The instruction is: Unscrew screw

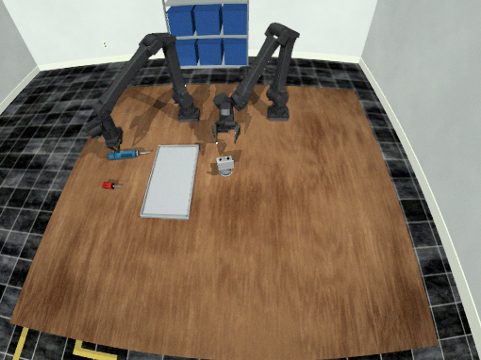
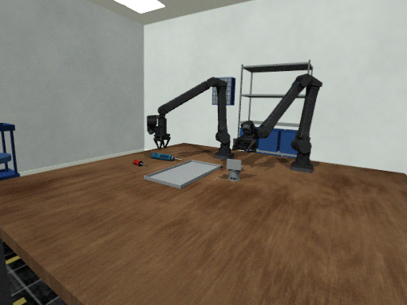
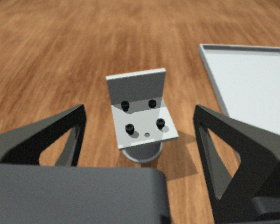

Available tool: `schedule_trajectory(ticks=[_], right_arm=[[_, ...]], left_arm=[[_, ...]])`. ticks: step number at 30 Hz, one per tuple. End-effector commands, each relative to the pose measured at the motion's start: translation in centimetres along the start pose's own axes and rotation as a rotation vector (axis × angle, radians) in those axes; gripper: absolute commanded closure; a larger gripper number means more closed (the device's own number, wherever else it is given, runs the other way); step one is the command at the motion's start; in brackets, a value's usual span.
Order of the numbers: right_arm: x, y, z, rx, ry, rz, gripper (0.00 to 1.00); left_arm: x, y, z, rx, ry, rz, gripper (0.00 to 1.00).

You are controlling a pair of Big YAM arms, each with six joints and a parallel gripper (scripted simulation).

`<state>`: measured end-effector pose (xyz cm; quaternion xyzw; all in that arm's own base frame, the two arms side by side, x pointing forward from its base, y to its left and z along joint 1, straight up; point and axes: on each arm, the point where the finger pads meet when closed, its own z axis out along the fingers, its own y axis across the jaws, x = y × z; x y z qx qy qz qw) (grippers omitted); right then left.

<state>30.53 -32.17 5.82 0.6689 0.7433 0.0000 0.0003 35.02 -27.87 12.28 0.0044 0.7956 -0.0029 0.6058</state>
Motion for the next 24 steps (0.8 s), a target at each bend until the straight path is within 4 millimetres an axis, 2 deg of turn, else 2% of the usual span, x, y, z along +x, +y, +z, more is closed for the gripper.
schedule_trajectory(ticks=[1,2,3,4,5,7,8,9,16,19,20,21,22,24], right_arm=[[-1.0,0.7,-1.0,-0.02,-0.024,0.003,0.35],[-1.0,0.7,-1.0,-0.02,-0.024,0.003,0.35],[-1.0,0.7,-1.0,-0.02,-0.024,0.003,0.35],[-1.0,0.7,-1.0,-0.02,-0.024,0.003,0.35],[-1.0,0.7,-1.0,-0.02,-0.024,0.003,0.35],[-1.0,0.7,-1.0,-0.02,-0.024,0.003,0.35],[-1.0,0.7,-1.0,-0.02,-0.024,0.003,0.35],[-1.0,0.7,-1.0,-0.02,-0.024,0.003,0.35],[-1.0,0.7,-1.0,-0.02,-0.024,0.003,0.35],[-1.0,0.7,-1.0,-0.02,-0.024,0.003,0.35],[-1.0,0.7,-1.0,-0.02,-0.024,0.003,0.35],[-1.0,0.7,-1.0,-0.02,-0.024,0.003,0.35],[-1.0,0.7,-1.0,-0.02,-0.024,0.003,0.35],[-1.0,0.7,-1.0,-0.02,-0.024,0.003,0.35]], left_arm=[[-0.3,-0.2,0.7,-0.005,-0.024,-0.046,0.14],[0.3,0.0,0.7,-0.006,-0.02,-0.039,0.14],[-0.8,-0.9,0.5,0.008,-0.03,-0.044,0.14],[0.1,0.0,0.7,-0.005,-0.023,-0.043,0.14],[-1.1,-0.2,0.5,0.001,-0.04,-0.067,0.14],[-1.1,-0.2,0.5,0.001,-0.04,-0.067,0.14],[0.5,0.0,0.8,-0.006,-0.021,-0.041,0.14],[1.0,0.2,0.8,-0.007,-0.018,-0.036,0.14],[2.3,-0.2,1.4,-0.005,-0.023,-0.044,0.14],[3.4,0.2,1.4,-0.007,-0.017,-0.036,0.14],[2.3,-0.8,1.3,0.007,-0.028,-0.042,0.14],[3.2,0.1,1.5,-0.007,-0.02,-0.039,0.14],[2.1,-0.2,1.4,0.0,-0.036,-0.062,0.14],[2.1,-0.2,1.4,0.0,-0.036,-0.062,0.14]])
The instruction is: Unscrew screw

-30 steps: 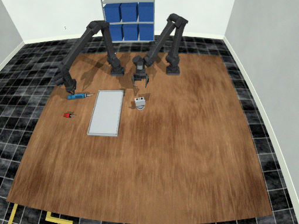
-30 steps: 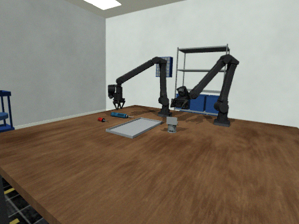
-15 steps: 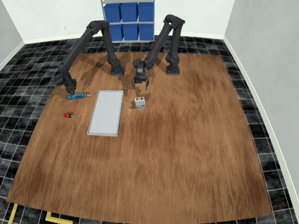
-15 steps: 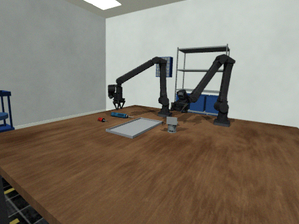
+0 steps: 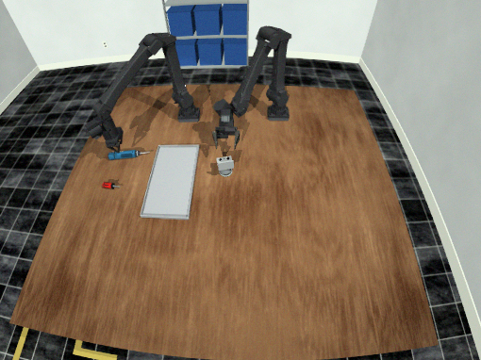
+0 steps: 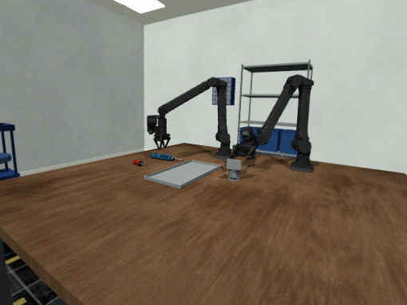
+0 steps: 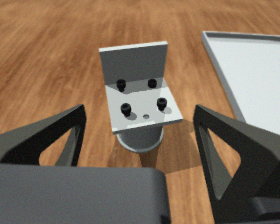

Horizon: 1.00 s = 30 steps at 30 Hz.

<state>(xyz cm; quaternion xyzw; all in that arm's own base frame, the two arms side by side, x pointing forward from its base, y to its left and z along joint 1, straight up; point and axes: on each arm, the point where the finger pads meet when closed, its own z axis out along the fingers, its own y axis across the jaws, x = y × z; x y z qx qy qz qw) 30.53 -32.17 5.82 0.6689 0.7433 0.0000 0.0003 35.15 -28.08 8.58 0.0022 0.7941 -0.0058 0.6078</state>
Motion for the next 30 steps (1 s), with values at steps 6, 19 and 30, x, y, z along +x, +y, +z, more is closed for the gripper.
schedule_trajectory(ticks=[6,19,30], right_arm=[[-1.0,0.7,-1.0,-0.02,-0.024,0.003,0.35],[-1.0,0.7,-1.0,-0.02,-0.024,0.003,0.35],[-1.0,0.7,-1.0,-0.02,-0.024,0.003,0.35]], left_arm=[[1.2,0.3,0.8,-0.008,-0.015,-0.032,0.14],[3.0,0.2,1.4,-0.008,-0.017,-0.035,0.14],[4.9,-0.4,1.8,0.004,-0.02,-0.03,0.14]])
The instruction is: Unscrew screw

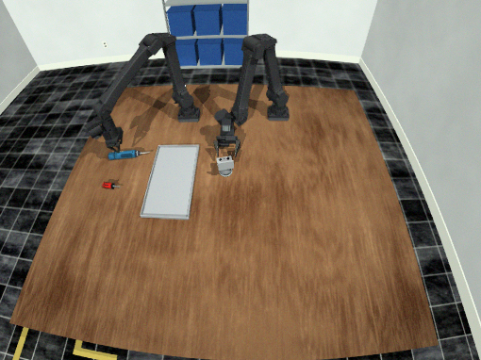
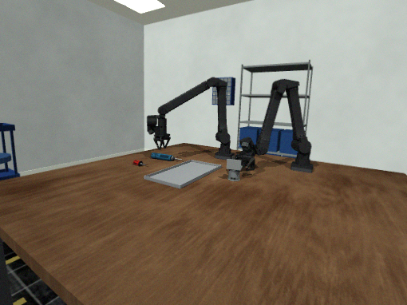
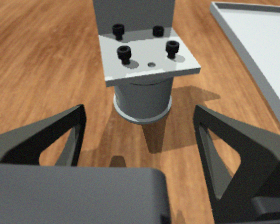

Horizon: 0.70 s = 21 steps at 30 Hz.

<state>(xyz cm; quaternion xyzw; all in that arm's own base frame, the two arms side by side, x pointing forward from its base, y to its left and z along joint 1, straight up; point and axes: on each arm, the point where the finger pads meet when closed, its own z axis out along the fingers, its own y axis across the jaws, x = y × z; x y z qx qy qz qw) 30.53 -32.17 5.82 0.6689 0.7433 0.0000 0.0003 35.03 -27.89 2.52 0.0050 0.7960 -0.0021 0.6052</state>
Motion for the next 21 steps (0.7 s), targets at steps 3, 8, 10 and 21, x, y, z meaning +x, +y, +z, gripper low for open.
schedule_trajectory(ticks=[3,8,10,21], right_arm=[[-1.0,0.7,-1.0,-0.02,-0.024,0.003,0.35],[-1.0,0.7,-1.0,-0.02,-0.024,0.003,0.35],[-1.0,0.7,-1.0,-0.02,-0.024,0.003,0.35],[-1.0,0.7,-1.0,-0.02,-0.024,0.003,0.35]], left_arm=[[-2.0,-0.8,0.7,0.004,-0.047,-0.077,0.14],[-0.7,-0.7,0.9,-0.001,-0.033,-0.058,0.14],[-0.5,-0.7,1.0,-0.001,-0.034,-0.059,0.14],[-1.3,-0.9,0.9,0.006,-0.051,-0.083,0.14]])
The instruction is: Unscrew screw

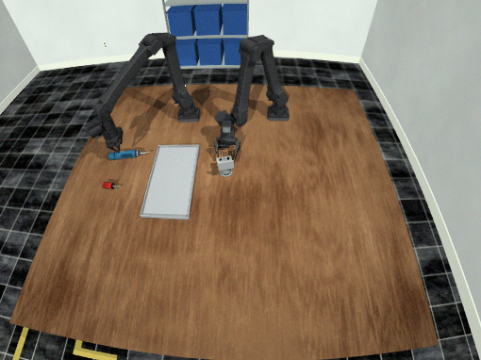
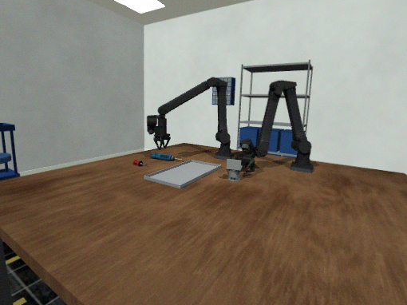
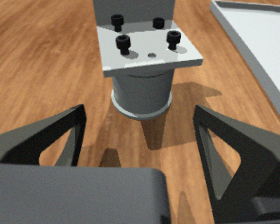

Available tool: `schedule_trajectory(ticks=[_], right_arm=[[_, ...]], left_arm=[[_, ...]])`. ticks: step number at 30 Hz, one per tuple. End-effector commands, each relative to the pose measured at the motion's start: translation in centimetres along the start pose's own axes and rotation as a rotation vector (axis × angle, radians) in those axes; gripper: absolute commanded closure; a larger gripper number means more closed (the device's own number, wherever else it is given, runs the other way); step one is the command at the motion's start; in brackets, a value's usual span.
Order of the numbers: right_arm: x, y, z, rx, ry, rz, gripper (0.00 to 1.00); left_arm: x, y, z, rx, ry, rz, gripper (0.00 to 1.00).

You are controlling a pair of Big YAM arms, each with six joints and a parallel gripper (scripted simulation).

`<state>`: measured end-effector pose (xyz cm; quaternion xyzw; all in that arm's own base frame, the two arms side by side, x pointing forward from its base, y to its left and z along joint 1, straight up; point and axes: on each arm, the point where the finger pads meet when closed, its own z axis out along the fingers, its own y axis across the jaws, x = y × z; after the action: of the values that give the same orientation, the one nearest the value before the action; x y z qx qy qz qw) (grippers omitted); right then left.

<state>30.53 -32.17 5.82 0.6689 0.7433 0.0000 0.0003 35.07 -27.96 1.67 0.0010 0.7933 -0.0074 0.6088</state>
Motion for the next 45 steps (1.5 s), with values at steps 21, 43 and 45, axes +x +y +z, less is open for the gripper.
schedule_trajectory(ticks=[21,43,45], right_arm=[[-1.0,0.7,-1.0,-0.02,-0.024,0.003,0.35],[-1.0,0.7,-1.0,-0.02,-0.024,0.003,0.35],[-1.0,0.7,-1.0,-0.02,-0.024,0.003,0.35]], left_arm=[[-0.8,-0.5,3.0,-0.003,-0.024,-0.026,0.14],[-1.2,-0.6,5.1,-0.001,-0.031,-0.032,0.14],[-0.8,-0.5,5.4,-0.003,-0.026,-0.025,0.14]])
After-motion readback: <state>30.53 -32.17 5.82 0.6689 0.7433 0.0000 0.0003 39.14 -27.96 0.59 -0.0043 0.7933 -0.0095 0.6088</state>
